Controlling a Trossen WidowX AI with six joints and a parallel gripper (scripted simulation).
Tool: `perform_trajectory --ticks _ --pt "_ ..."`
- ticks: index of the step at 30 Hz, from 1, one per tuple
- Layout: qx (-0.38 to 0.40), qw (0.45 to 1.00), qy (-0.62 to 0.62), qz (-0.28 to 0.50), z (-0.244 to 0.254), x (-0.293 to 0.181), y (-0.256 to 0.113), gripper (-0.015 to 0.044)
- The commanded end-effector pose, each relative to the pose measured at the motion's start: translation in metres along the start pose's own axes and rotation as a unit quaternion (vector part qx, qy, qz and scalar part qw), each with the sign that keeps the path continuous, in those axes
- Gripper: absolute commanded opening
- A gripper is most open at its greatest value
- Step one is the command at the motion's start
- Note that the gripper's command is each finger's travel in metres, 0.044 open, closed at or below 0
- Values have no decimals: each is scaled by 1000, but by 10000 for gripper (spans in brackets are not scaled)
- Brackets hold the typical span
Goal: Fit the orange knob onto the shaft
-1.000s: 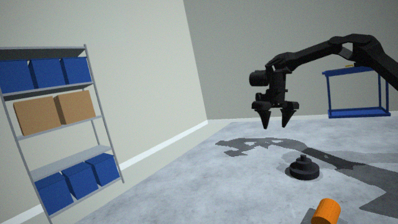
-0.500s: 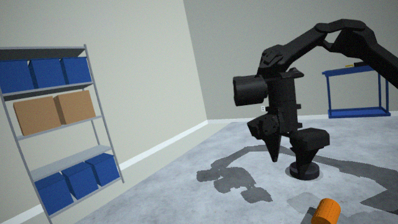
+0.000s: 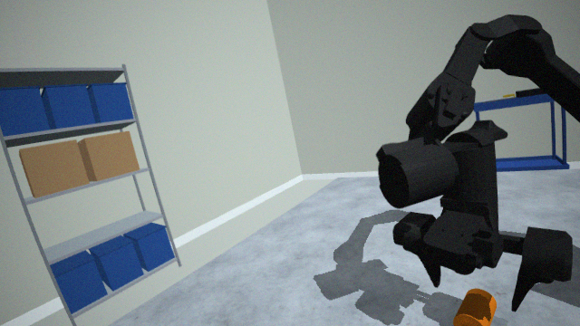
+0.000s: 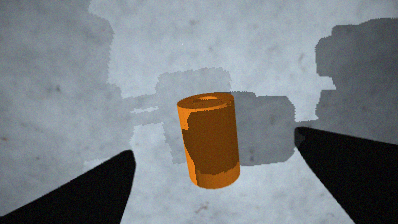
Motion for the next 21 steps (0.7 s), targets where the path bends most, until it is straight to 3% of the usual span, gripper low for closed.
perform_trajectory --ticks 1,21 --pt "-4 1000 -6 0 2 1 4 440" --pt "-4 1000 -5 1 1 2 37 440"
Point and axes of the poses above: the point midway between the two fingers, 35 mm back from their tips, its own y axis out along the fingers, its own z axis across the jaws, x = y × z, the point moved 6 cm from there along -y, back along the fingers, and after that the axes turned 4 degrees about y, right-handed, at the moved point
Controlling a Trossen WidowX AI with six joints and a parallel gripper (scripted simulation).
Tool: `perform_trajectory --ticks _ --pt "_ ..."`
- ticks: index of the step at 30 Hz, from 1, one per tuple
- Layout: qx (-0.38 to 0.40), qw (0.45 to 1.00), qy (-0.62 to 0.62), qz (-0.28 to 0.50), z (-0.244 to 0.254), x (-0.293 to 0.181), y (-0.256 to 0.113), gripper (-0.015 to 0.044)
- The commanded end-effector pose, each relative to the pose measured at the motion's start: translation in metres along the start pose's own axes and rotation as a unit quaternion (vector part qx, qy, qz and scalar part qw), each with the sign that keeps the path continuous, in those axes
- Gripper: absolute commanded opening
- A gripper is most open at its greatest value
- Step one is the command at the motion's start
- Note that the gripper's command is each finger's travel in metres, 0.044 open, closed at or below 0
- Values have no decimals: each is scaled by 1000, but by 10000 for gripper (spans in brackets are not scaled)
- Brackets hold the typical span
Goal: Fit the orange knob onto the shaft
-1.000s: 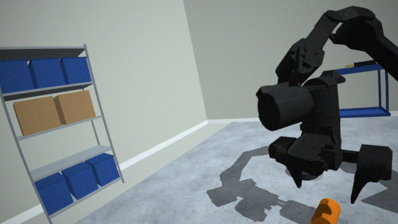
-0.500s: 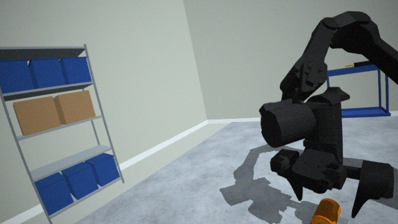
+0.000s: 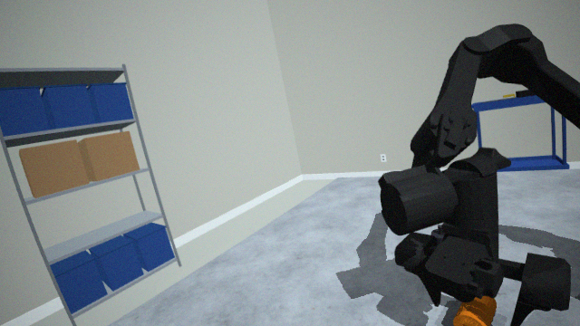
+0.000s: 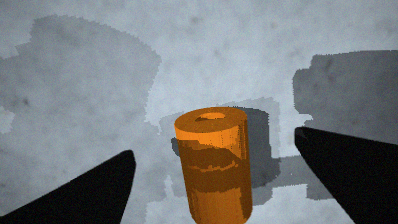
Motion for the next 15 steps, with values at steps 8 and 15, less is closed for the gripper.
perform_trajectory --ticks 8,15 --pt "-3 1000 -2 1 0 -1 16 440" --pt "-3 1000 -2 1 0 -1 17 282"
Point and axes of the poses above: the point midway between the two fingers, 35 mm back from their tips, its own y axis out along the fingers, its own z axis across the jaws, x = y × z, the point moved 6 cm from there along -y, back along the fingers, and after that the axes turned 4 degrees about y, right-handed, at the moved point
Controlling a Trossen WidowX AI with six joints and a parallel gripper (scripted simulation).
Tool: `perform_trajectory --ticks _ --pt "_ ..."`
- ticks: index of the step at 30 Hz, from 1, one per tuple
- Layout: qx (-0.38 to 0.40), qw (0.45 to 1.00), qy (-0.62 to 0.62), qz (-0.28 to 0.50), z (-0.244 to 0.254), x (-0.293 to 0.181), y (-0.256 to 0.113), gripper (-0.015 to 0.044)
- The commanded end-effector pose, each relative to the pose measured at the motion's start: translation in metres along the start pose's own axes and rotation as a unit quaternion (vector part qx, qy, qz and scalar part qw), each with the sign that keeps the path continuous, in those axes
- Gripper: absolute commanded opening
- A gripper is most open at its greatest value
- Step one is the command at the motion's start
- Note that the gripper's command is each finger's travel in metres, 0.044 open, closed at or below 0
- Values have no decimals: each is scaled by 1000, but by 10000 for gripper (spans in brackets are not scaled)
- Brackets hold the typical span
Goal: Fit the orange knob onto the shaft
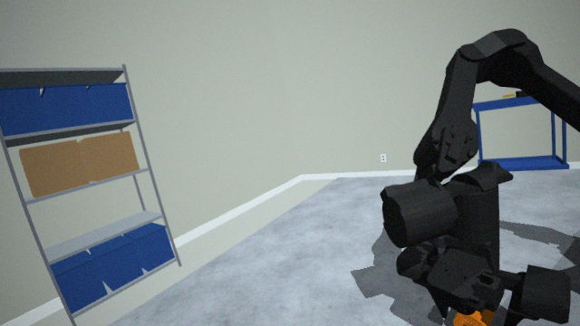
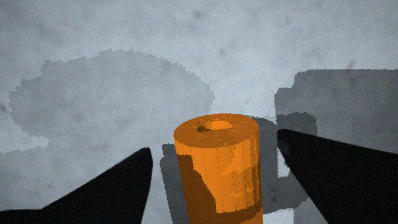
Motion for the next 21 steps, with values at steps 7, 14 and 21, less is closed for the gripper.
perform_trajectory --ticks 7,14,21 --pt "-3 1000 -2 0 0 0 0 240" --pt "-3 1000 -2 0 0 0 0 207" --pt "-2 1000 -1 -2 0 0 0 179"
Point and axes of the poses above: the point midway between the two fingers, 35 mm back from their tips, its own y axis out along the fingers, its own z axis across the jaws, x = y × z, the point moved 6 cm from there along -y, back along the fingers, and after that the axes turned 4 degrees about y, right-handed, at the moved point
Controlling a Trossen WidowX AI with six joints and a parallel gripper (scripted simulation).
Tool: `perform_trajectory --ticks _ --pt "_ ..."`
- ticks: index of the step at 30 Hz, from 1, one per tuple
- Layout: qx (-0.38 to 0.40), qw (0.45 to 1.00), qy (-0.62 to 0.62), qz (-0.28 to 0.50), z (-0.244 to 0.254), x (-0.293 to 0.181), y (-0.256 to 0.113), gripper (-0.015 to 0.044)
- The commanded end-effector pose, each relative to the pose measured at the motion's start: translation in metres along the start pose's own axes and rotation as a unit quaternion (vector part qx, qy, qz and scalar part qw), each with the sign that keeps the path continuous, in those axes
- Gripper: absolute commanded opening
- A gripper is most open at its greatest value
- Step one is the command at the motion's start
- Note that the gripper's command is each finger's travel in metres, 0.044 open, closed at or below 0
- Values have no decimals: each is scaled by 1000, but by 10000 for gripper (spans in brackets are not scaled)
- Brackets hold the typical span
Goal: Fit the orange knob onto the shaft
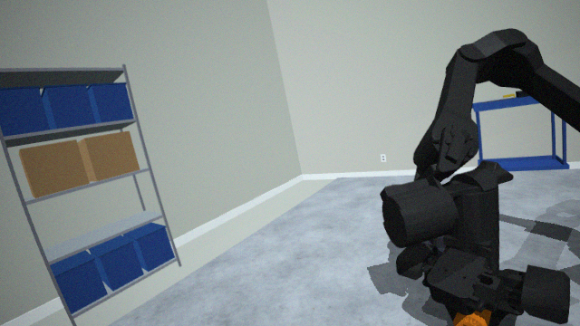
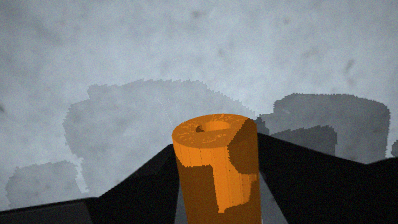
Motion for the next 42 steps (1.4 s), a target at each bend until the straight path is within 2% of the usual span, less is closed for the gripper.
perform_trajectory --ticks 1,21,42 --pt "0 1000 -1 -5 0 -1 0 179" --pt "14 985 -1 -172 -3 -39 -8 179" --pt "27 938 -2 -346 -6 -80 -2 179"
Point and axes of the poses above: the point midway between the two fingers, 35 mm back from their tips, its own y axis out along the fingers, its own z axis across the jaws, x = y × z, the point moved 6 cm from there along -y, back along the fingers, and after that the axes turned 4 degrees about y, right-handed, at the moved point
